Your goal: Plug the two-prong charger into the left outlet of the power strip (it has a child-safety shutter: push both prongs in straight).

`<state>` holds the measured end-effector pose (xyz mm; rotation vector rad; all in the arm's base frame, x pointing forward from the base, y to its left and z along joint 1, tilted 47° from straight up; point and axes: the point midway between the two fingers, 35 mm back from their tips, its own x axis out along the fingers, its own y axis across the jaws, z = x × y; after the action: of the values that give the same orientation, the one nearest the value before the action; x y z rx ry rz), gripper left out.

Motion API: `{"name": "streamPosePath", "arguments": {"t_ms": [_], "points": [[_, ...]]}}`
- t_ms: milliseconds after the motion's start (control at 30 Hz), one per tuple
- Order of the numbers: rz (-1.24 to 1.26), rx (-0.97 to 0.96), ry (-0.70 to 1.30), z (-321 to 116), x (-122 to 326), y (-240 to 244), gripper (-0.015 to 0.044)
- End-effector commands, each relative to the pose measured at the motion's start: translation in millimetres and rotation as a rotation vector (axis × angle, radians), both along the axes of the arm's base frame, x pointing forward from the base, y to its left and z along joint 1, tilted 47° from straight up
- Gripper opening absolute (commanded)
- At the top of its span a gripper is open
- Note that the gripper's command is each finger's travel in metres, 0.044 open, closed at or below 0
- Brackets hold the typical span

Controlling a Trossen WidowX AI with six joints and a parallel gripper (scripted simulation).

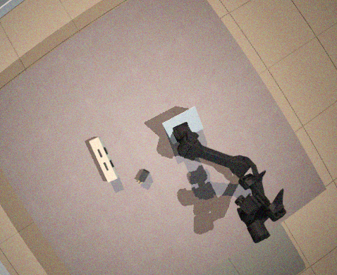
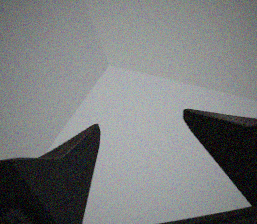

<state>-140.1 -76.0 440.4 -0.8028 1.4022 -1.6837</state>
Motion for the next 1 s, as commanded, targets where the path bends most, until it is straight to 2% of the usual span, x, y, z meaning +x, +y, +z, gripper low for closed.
{"name": "streamPosePath", "arguments": {"t_ms": [0, 33, 500, 967], "points": [[0.005, 0.002, 0.001, 0.0, 1.2, -1.0, 0.0426], [0.018, 0.006, 0.004, -0.1, 4.8, -3.8, 0.0440], [0.386, 0.164, 0.080, -17.6, 110.0, -64.7, 0.0440], [0.732, 0.392, 0.134, -66.0, 216.7, -89.4, 0.0440]]}}
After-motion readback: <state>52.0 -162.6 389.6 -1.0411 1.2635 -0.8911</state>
